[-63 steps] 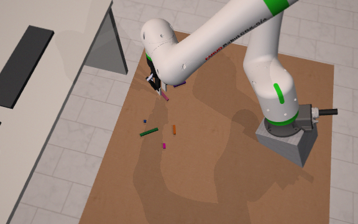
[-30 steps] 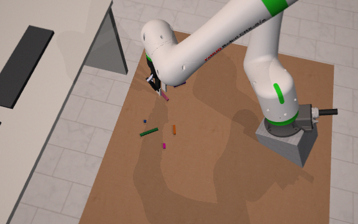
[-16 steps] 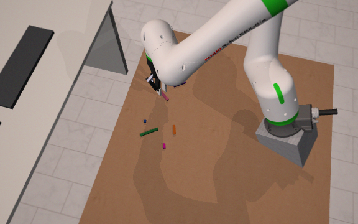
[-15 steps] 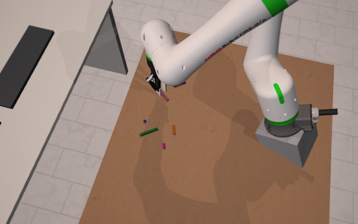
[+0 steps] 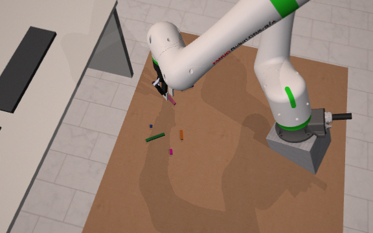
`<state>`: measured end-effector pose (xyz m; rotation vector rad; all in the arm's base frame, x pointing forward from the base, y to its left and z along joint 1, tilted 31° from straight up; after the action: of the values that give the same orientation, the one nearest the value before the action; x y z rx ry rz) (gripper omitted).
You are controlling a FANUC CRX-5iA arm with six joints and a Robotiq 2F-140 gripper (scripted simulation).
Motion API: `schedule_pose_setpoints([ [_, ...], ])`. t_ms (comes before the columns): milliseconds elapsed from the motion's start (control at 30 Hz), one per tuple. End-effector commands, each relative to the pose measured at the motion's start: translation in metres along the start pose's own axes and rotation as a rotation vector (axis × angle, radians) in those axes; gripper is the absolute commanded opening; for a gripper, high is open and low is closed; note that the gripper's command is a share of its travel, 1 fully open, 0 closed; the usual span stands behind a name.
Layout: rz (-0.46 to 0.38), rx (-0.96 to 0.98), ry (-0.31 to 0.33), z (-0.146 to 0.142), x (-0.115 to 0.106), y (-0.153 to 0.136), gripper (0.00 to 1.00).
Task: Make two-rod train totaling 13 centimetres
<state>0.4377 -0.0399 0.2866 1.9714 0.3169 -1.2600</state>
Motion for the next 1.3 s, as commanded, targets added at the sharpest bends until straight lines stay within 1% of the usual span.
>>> schedule_pose_setpoints([
  [0, 0.0, 0.0, 0.0, -0.0002, 0.0023, 0.0001, 0.15],
  [400, 0.0, 0.0, 0.0, -0.0002, 0.0104, 0.0001, 0.15],
  [1267, 0.0, 0.0, 0.0, -0.0002, 0.0107, 0.0001, 0.15],
])
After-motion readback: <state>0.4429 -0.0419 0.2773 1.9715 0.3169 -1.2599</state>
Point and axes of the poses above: the point where the finger pads meet when closed, its own x axis out along the fingers, its own z axis across the jaws, y = z × x, the point moved 9 cm from there along -x, back along the fingers, and after that the axes turned 8 degrees about x, right-handed, at the moved point
